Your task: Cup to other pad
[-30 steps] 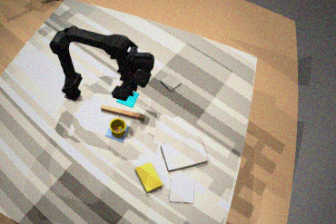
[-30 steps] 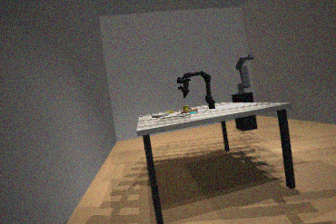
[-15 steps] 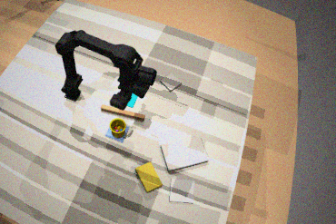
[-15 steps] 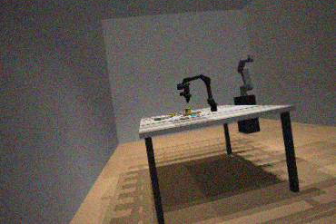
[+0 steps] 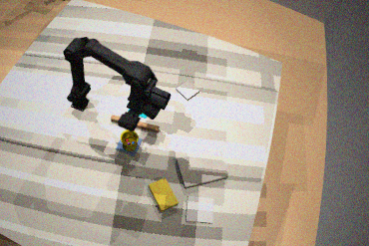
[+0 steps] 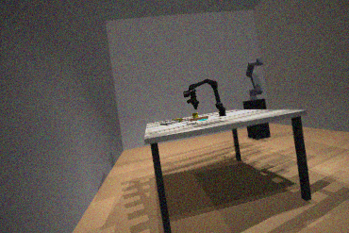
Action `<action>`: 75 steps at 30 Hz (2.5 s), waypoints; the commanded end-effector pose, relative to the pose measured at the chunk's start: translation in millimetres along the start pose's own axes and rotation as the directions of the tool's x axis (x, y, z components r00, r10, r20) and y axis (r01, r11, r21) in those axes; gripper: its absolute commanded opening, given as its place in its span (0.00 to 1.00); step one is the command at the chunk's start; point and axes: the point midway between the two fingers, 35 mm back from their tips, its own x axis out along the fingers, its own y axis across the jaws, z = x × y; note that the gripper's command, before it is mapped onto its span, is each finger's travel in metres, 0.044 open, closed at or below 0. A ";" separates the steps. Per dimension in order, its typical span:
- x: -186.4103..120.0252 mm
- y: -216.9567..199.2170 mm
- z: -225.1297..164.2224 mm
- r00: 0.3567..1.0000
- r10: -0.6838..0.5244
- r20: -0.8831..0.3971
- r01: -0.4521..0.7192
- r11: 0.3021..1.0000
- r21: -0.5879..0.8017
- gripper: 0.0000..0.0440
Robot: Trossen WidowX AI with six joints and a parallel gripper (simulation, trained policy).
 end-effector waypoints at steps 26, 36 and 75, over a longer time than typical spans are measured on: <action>89.9 -19.8 -7.9 0.993 0.021 -0.119 -0.041 0.985 -0.170 0.44; 95.8 -21.1 -11.6 0.992 0.024 -0.126 -0.062 0.952 -0.299 0.04; 19.5 58.2 -4.9 0.998 0.052 0.045 -0.020 0.846 -0.533 0.01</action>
